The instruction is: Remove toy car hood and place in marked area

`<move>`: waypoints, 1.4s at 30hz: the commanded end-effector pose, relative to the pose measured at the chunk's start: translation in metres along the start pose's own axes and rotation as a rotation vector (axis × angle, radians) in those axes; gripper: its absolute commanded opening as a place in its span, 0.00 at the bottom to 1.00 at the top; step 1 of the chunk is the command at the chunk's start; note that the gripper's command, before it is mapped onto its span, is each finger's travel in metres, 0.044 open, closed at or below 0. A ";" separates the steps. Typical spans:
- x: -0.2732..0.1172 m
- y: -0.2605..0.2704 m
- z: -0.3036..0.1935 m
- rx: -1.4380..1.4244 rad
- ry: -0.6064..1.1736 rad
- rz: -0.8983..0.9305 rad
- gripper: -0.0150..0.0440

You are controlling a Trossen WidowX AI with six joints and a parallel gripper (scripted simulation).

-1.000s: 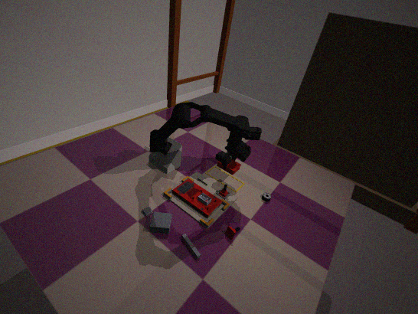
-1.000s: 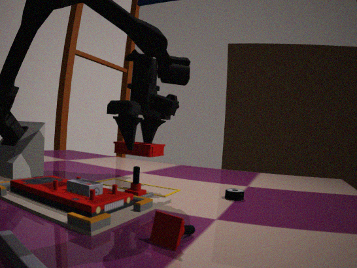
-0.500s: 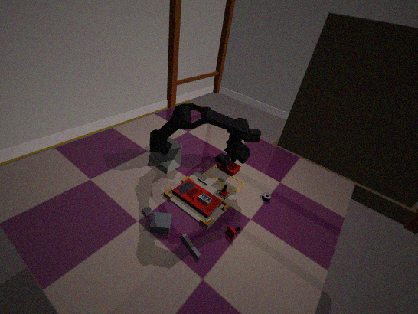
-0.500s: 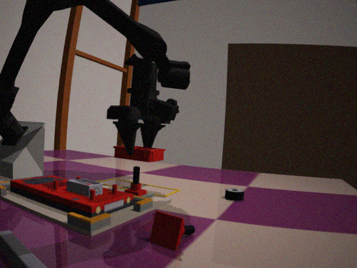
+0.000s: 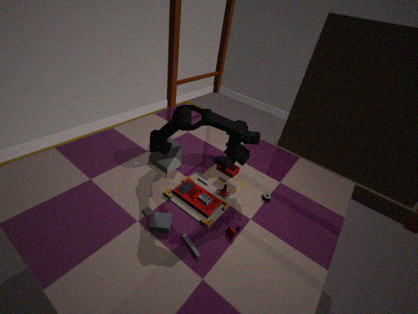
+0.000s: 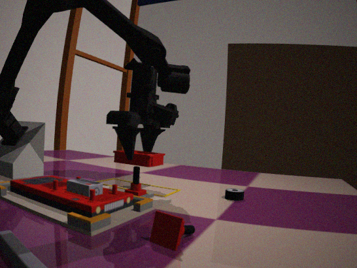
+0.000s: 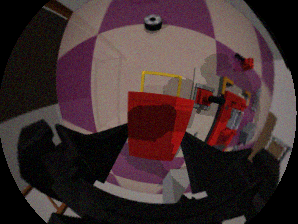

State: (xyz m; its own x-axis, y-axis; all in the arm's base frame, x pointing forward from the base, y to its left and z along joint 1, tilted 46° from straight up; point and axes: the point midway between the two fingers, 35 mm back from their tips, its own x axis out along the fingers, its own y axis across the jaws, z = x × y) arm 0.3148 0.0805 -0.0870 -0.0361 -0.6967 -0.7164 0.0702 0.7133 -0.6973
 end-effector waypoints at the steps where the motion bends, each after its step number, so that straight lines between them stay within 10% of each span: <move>1: 0.004 -0.001 -0.001 -0.007 -0.002 -0.007 0.25; 42: 0.032 -0.003 -0.003 -0.007 -0.002 -0.009 0.25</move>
State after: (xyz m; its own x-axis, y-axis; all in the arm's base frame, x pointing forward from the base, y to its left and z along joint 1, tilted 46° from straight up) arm 0.3121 0.0594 -0.1065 -0.0359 -0.6986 -0.7146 0.0708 0.7115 -0.6991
